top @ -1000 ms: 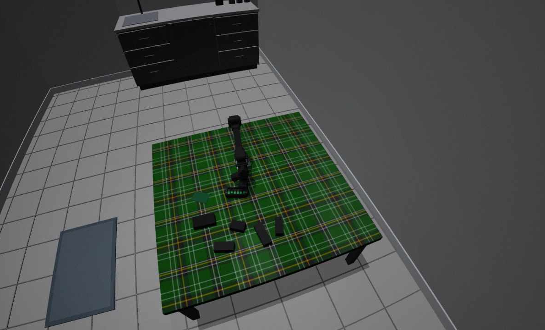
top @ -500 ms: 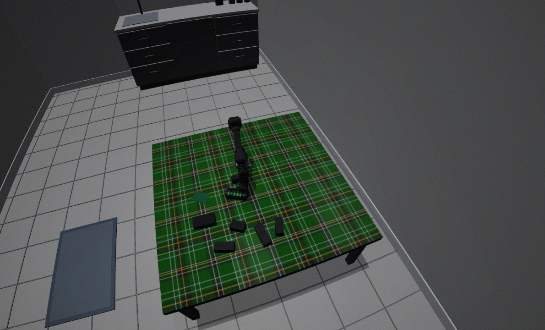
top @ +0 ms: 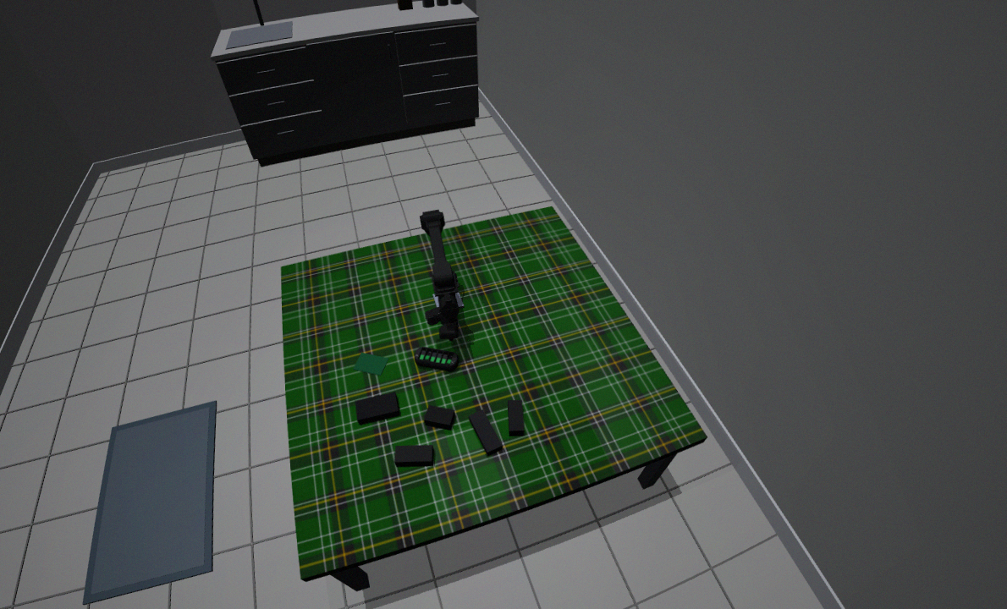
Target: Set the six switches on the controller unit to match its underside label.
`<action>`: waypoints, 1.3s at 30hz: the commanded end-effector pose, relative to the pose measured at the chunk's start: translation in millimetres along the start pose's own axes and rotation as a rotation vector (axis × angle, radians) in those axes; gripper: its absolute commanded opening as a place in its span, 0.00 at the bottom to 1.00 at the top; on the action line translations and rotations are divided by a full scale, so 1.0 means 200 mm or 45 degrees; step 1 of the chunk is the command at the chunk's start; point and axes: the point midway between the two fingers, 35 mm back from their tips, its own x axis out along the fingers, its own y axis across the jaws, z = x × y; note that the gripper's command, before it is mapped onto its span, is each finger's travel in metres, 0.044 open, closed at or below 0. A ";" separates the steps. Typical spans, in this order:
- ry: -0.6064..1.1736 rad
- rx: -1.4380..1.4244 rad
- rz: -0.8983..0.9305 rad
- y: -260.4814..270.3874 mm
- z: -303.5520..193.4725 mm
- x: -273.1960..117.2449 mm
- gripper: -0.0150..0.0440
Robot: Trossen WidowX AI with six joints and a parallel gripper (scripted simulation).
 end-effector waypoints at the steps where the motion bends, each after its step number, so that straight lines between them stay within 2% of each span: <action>1: -0.007 0.007 -0.007 -0.04 0.01 -0.05 0.25; 11: -0.066 0.205 0.004 0.14 -0.05 0.01 0.25; 26: -0.062 0.198 -0.006 0.15 -0.04 0.00 0.25; 39: -0.079 0.285 -0.260 0.36 0.28 -0.04 0.25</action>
